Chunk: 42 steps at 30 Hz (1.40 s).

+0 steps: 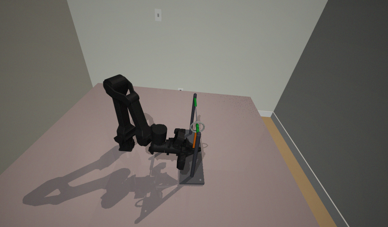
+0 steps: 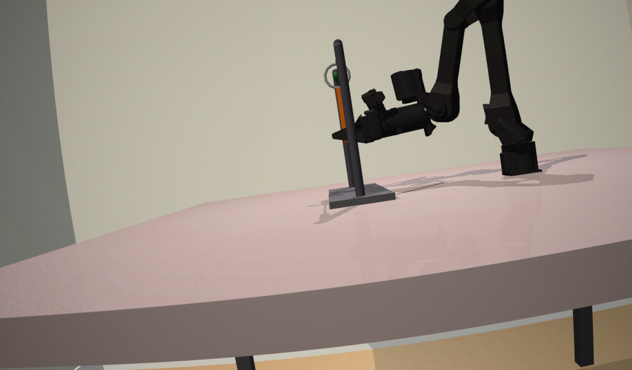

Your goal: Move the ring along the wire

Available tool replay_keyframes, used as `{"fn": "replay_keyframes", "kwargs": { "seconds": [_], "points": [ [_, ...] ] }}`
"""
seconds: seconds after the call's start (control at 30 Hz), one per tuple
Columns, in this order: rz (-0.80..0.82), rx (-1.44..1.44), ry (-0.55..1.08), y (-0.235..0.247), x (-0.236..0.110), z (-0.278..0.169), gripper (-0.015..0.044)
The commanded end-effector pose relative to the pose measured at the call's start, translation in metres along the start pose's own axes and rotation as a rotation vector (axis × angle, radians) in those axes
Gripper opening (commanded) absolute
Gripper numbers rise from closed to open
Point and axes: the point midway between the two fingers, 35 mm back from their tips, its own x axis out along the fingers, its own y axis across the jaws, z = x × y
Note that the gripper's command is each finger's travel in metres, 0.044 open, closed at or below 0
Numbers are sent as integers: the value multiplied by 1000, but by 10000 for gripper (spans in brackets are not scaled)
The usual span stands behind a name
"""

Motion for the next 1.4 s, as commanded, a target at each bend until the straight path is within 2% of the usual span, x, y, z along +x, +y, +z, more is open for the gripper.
{"fn": "replay_keyframes", "kwargs": {
  "seconds": [0.0,1.37],
  "points": [
    [-3,2,0,-1,0,0,-150],
    [-10,-2,-5,32,0,1,-150]
  ]
}}
